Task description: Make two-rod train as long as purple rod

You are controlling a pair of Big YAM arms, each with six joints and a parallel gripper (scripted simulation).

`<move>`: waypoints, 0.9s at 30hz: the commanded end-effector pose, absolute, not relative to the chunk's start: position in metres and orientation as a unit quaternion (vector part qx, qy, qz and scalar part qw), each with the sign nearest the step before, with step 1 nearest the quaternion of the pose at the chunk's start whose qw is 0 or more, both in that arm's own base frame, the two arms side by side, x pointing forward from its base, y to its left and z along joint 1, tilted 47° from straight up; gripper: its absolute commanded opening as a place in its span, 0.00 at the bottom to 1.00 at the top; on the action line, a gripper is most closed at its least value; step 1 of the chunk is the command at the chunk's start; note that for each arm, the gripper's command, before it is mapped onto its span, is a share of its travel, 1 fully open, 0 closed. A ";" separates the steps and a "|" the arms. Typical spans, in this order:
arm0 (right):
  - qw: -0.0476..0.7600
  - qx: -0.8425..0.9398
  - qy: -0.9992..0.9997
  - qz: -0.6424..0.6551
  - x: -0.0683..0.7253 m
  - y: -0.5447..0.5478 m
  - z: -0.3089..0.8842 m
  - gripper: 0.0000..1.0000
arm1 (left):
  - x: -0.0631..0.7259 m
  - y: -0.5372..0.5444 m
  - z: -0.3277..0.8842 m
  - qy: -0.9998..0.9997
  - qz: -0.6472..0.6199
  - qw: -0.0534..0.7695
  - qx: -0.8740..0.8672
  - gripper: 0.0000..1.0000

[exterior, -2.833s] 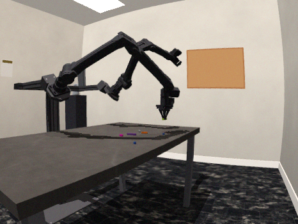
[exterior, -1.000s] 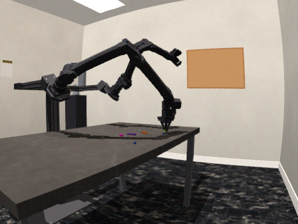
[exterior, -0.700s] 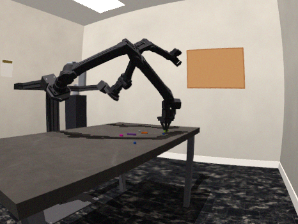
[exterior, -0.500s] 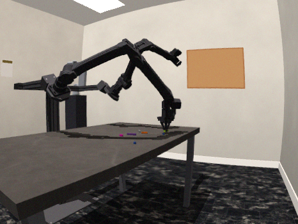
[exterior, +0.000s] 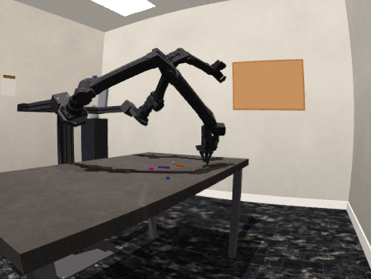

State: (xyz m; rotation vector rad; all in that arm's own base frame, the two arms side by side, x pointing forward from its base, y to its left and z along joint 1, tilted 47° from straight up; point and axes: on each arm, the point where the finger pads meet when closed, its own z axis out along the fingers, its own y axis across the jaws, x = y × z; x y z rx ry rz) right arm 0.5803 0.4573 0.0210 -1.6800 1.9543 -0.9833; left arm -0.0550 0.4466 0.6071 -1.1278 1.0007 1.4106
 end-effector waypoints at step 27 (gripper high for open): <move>0.195 -0.603 0.690 -0.350 0.586 0.464 0.024 0.04 | -0.058 0.439 0.614 0.407 0.591 0.518 -0.465 1.00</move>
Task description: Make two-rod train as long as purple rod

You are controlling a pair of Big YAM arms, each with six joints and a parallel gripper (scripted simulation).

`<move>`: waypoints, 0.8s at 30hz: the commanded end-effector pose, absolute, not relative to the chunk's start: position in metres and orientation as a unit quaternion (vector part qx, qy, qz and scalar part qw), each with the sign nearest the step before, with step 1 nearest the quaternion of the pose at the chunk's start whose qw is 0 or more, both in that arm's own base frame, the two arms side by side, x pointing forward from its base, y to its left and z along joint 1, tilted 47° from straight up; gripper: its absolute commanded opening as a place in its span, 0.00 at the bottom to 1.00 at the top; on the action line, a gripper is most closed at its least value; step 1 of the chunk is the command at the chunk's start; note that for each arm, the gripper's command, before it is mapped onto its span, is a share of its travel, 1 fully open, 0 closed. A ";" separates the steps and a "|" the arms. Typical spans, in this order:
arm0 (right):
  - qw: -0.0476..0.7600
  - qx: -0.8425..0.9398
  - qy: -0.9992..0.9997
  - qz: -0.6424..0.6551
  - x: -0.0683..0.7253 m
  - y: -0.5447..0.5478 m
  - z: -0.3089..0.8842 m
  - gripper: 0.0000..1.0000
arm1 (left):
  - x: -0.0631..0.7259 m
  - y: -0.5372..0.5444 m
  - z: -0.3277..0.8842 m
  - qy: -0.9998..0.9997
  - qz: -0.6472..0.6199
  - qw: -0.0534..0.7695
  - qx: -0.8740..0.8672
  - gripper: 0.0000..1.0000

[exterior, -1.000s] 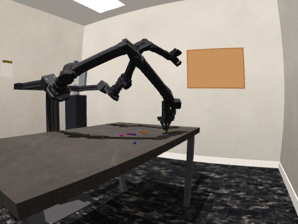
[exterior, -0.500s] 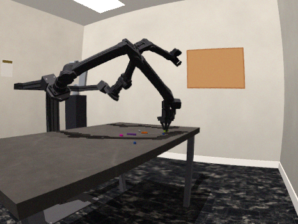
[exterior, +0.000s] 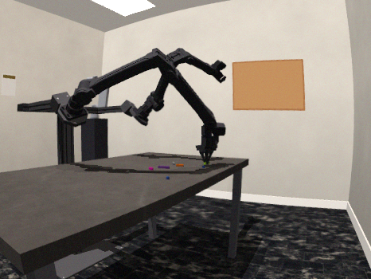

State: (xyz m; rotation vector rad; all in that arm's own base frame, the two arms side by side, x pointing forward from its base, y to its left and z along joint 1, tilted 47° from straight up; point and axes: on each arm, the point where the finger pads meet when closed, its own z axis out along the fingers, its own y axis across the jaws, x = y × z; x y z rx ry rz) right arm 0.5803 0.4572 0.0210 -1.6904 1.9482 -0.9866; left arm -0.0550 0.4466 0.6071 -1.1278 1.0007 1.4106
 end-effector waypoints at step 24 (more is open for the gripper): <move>0.196 -0.596 0.695 -0.351 0.601 0.455 0.019 0.04 | -0.058 0.439 0.614 0.407 0.591 0.518 -0.465 1.00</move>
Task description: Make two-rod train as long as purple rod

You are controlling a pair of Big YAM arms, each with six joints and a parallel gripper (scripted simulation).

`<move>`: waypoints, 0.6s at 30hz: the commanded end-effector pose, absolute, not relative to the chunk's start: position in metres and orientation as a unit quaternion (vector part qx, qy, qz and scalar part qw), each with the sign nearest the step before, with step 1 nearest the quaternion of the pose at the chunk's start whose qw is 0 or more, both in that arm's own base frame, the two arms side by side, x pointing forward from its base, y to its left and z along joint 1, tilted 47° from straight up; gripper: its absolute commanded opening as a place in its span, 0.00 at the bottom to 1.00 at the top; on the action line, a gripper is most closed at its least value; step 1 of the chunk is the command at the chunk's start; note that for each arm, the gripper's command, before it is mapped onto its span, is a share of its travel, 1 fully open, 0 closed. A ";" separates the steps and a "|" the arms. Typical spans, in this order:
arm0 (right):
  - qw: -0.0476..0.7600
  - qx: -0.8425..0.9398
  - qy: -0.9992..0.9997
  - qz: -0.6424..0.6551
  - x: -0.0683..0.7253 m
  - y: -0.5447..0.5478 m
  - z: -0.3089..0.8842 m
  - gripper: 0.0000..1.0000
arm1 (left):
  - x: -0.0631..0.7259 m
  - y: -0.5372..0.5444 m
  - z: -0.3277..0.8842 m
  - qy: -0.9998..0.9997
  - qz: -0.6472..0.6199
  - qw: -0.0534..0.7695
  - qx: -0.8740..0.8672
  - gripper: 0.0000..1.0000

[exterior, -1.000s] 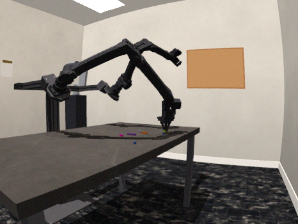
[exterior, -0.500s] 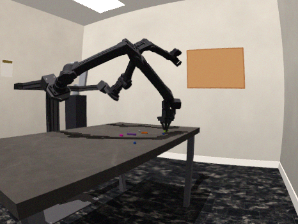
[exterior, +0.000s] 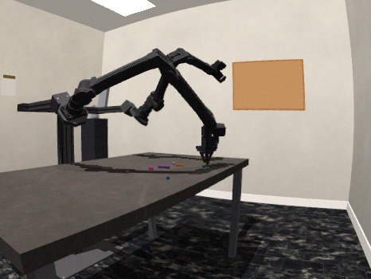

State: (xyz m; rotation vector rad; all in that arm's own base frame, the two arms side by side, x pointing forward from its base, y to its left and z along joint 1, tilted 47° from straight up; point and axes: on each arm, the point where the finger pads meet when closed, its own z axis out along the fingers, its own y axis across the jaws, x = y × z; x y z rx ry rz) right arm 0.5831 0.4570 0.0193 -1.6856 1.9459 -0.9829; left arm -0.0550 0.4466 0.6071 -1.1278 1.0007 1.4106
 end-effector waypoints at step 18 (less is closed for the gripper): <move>0.200 -0.603 0.689 -0.349 0.596 0.464 0.019 0.04 | -0.058 0.439 0.614 0.407 0.591 0.518 -0.465 1.00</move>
